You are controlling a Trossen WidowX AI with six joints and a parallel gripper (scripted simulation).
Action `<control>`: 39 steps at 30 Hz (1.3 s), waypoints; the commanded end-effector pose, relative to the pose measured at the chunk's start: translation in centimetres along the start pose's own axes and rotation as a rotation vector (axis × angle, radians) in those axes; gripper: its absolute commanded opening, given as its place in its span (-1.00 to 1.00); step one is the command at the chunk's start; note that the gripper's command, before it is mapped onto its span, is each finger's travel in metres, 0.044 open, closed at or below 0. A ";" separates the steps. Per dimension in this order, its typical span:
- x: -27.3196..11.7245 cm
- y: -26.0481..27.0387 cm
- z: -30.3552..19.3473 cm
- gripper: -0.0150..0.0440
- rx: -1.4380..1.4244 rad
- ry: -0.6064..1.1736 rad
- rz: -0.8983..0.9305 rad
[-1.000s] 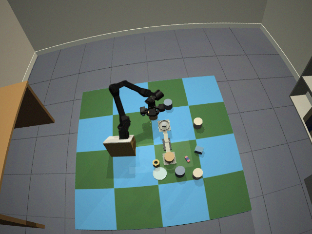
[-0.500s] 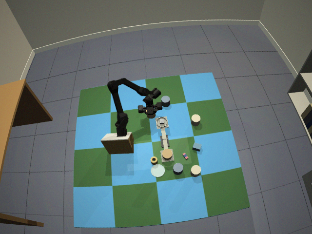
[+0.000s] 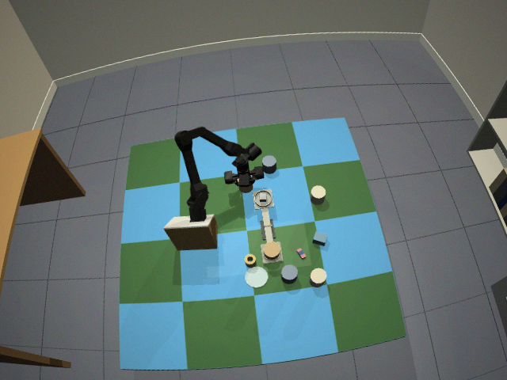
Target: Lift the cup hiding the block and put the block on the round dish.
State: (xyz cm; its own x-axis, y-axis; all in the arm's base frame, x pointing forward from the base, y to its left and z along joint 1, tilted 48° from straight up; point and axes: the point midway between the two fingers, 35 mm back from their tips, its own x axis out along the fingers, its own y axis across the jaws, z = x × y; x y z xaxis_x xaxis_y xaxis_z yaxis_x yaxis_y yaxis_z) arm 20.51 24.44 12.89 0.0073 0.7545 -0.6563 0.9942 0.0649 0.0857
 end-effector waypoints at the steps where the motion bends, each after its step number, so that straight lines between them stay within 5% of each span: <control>1: 0.0 0.0 0.0 0.67 -0.002 0.000 -0.001; 5: -0.7 0.1 0.0 1.00 -0.002 -0.003 -0.001; 10: -5.2 0.0 0.1 1.00 0.002 -0.008 0.003; 15: -5.4 0.0 0.1 1.00 0.002 -0.008 0.003; 22: -6.2 1.9 1.2 0.39 -0.090 -0.054 0.061; 39: -8.6 4.5 5.6 0.39 -0.412 -0.150 0.092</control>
State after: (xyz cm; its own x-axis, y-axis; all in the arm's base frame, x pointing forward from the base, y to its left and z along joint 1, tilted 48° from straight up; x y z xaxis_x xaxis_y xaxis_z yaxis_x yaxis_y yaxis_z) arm 24.67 16.03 14.96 0.1154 0.6810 -0.7231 0.8657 0.2879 0.4094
